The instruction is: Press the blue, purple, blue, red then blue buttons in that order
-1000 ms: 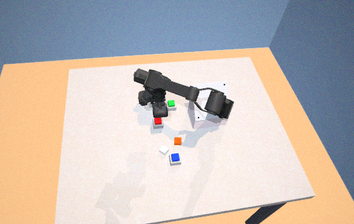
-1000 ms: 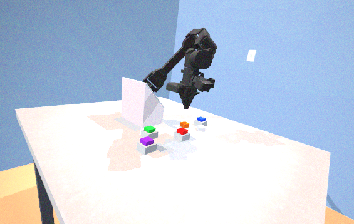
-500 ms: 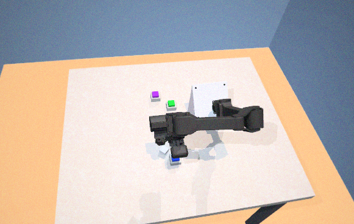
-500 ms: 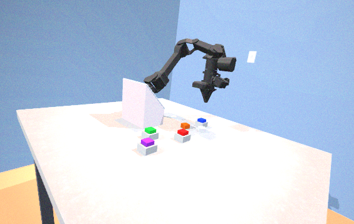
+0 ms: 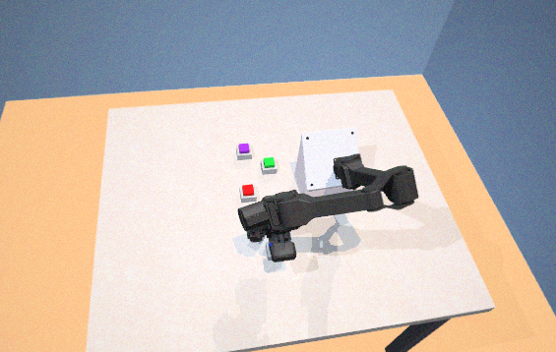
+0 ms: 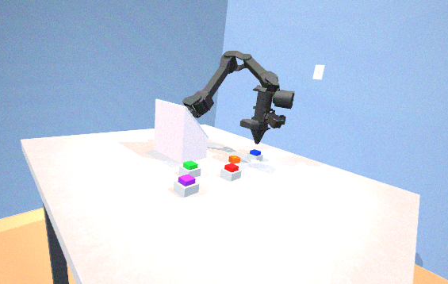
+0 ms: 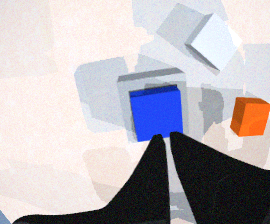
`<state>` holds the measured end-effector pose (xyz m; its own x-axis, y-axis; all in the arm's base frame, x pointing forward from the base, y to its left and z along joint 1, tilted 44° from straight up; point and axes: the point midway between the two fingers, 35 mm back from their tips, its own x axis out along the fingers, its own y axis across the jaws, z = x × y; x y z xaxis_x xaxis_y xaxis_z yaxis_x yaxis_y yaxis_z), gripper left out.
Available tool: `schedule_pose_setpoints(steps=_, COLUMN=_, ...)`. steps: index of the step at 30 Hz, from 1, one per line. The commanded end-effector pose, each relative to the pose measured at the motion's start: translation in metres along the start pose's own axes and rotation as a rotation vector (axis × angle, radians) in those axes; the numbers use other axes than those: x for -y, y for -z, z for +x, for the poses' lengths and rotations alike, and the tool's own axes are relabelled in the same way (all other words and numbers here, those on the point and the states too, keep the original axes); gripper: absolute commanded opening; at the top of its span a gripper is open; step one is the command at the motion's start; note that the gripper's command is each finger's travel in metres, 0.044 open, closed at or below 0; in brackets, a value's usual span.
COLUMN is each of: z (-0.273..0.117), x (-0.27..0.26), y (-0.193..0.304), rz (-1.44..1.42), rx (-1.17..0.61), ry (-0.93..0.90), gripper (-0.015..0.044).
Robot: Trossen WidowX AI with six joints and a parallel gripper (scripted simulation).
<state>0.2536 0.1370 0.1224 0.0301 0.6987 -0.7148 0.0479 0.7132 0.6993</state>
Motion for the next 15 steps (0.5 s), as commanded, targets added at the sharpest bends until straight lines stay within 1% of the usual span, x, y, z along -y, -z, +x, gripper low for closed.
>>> schedule_pose_setpoints(steps=1, z=0.007, x=0.001, y=0.0, rz=0.003, rx=0.002, ry=0.002, gripper=0.002)
schedule_pose_setpoints(steps=15, z=0.029, x=0.001, y=0.0, rz=0.003, rx=0.002, ry=0.002, gripper=0.002)
